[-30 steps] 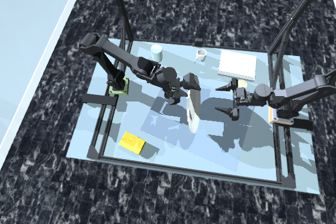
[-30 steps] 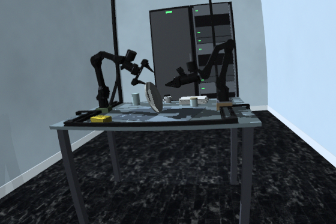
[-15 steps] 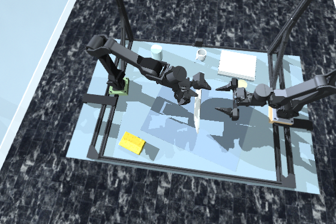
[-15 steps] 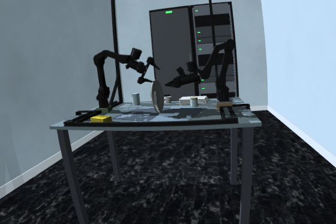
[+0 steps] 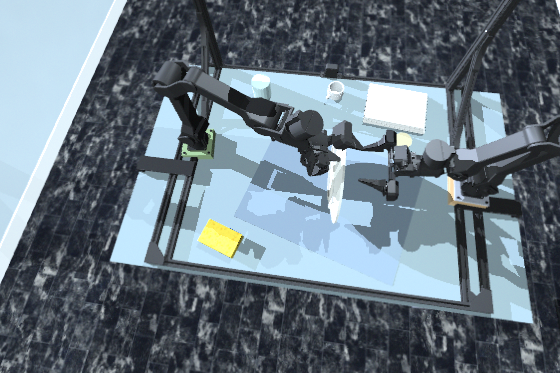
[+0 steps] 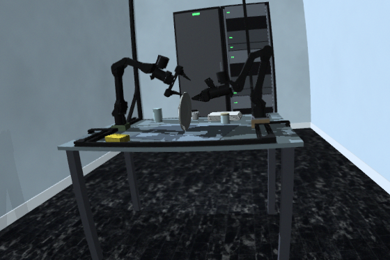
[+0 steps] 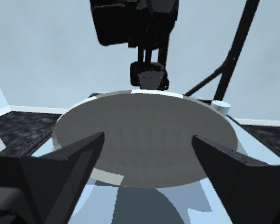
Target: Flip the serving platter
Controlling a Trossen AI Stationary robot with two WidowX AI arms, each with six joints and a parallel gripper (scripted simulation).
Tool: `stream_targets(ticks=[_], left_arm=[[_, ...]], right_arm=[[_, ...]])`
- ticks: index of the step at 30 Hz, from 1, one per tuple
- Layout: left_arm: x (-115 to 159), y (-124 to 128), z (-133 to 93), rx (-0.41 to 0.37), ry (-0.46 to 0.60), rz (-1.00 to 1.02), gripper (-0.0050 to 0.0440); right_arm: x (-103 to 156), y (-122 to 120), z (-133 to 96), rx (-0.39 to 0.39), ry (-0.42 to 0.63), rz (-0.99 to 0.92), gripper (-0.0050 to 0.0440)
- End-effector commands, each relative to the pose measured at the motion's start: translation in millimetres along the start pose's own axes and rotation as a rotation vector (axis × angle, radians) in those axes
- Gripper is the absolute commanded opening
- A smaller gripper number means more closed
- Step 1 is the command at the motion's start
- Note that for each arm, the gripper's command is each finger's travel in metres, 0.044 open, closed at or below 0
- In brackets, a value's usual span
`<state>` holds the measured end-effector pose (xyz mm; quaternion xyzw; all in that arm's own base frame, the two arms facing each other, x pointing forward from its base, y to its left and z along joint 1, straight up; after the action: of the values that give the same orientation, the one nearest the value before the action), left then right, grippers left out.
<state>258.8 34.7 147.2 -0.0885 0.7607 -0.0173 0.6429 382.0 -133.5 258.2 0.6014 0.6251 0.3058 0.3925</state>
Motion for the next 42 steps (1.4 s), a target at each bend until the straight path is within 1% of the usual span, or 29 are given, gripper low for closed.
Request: stream_targets(ticks=[1, 19, 31, 33, 35, 38, 42], left_arm=[[1, 0, 0, 0.003, 0.001, 0.004, 0.044], [1, 0, 0, 0.003, 0.001, 0.004, 0.044], [1, 0, 0, 0.003, 0.001, 0.004, 0.044], [1, 0, 0, 0.003, 0.001, 0.004, 0.044], [1, 0, 0, 0.003, 0.001, 0.004, 0.044], [1, 0, 0, 0.003, 0.001, 0.004, 0.044], [1, 0, 0, 0.003, 0.001, 0.004, 0.044]], right_arm=[[-1, 4, 7, 0.002, -0.002, 0.004, 0.044], [-3, 15, 33, 0.002, -0.002, 0.004, 0.044], [-3, 13, 31, 0.004, -0.002, 0.004, 0.044], [-6, 5, 24, 0.018, -0.003, 0.0, 0.044], [-9, -11, 10, 0.041, -0.004, -0.005, 0.044], [-13, -45, -17, 0.085, -0.004, -0.012, 0.044], [-10, -92, -50, 0.141, 0.001, -0.015, 0.044]])
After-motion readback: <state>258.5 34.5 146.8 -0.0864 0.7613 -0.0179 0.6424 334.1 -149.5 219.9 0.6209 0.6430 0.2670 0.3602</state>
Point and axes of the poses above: on each arm, the point midway between the two fingers, 35 mm back from their tips, its own z axis out along the fingers, its own y axis across the jaws, x = y × z, the point moved 7 cm from there along -z, back along the fingers, and after that the axes turned 8 degrees about -z, right-handed, at the moved point
